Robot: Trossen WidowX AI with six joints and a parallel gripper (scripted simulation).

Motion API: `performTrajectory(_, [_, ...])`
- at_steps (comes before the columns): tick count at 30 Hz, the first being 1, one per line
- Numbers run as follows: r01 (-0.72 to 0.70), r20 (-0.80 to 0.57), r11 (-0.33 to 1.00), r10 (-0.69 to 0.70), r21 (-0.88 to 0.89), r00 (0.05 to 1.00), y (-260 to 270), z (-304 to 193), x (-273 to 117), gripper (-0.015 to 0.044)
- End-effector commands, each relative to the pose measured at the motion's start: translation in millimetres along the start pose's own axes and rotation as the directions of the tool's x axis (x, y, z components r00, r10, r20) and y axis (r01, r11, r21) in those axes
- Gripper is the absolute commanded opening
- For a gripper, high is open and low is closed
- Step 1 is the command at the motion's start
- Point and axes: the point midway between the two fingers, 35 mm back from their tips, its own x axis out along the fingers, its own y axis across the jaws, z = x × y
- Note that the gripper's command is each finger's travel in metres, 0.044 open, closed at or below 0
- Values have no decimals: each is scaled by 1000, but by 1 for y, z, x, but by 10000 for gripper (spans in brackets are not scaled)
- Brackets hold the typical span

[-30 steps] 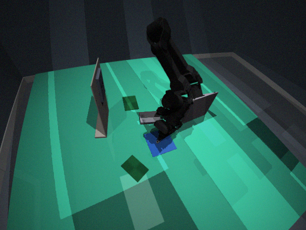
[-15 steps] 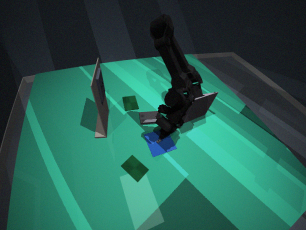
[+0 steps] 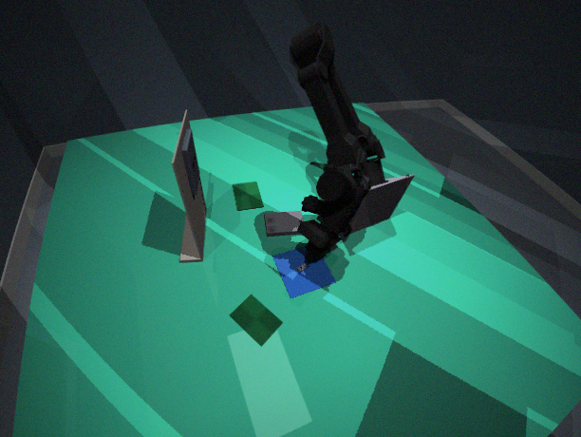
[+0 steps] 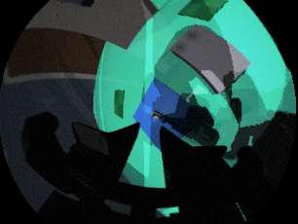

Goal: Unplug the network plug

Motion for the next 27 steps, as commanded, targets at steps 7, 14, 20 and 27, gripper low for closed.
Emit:
performTrajectory(7, [-8, 1, 1000, 8, 11, 1000, 10, -1, -7, 156])
performTrajectory(14, [-8, -1, 1000, 8, 11, 1000, 14, -2, -11, 156])
performTrajectory(20, [-8, -2, 1000, 8, 12, 1000, 18, -3, -15, 156])
performTrajectory(27, [-7, -3, 1000, 7, 12, 1000, 22, -4, -20, 156])
